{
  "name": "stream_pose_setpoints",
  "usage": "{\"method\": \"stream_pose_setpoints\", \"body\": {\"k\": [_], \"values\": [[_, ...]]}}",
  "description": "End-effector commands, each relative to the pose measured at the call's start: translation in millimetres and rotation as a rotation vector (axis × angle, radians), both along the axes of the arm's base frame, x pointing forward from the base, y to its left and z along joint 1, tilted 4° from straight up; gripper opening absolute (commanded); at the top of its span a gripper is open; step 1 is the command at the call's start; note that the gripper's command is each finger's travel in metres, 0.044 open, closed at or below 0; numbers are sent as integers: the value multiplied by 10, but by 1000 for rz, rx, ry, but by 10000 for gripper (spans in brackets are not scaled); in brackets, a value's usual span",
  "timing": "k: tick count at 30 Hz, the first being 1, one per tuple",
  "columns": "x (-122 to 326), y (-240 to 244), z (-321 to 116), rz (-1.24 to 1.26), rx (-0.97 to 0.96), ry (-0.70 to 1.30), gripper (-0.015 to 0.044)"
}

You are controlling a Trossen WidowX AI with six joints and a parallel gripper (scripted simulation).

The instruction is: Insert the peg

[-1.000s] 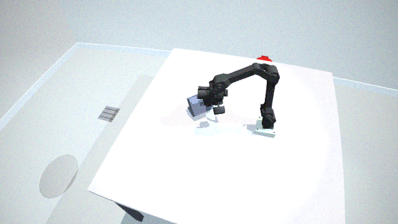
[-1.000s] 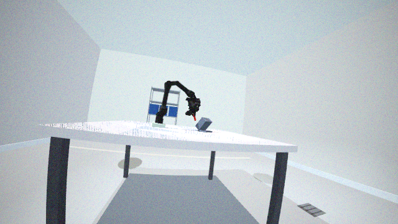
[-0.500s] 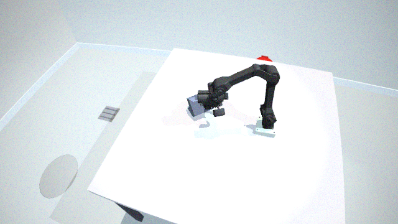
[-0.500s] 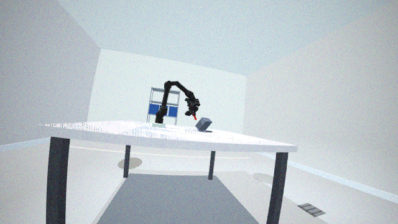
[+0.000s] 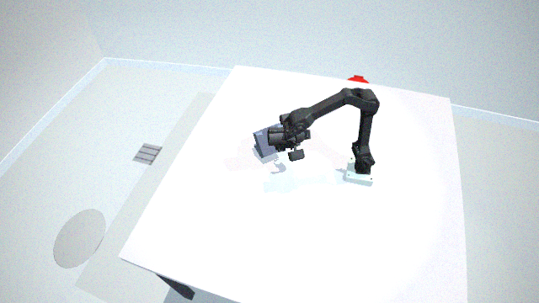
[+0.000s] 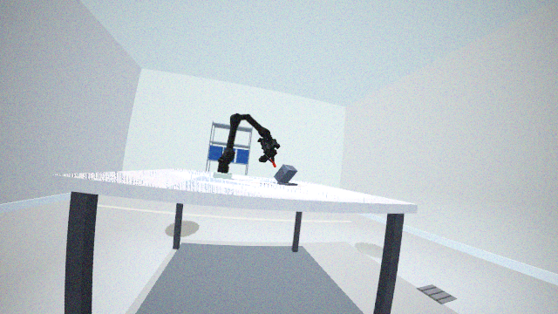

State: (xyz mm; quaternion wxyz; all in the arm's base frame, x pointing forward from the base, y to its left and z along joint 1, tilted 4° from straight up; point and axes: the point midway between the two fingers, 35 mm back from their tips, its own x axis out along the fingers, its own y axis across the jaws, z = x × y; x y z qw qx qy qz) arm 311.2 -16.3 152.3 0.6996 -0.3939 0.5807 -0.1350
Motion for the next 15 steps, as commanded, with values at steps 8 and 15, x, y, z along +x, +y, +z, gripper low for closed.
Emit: {"method": "stream_pose_setpoints", "body": {"k": [8, 15], "values": [[23, 128, 30, 43, -43, -25, 0], [33, 211, 49, 72, -68, -39, 0]]}}
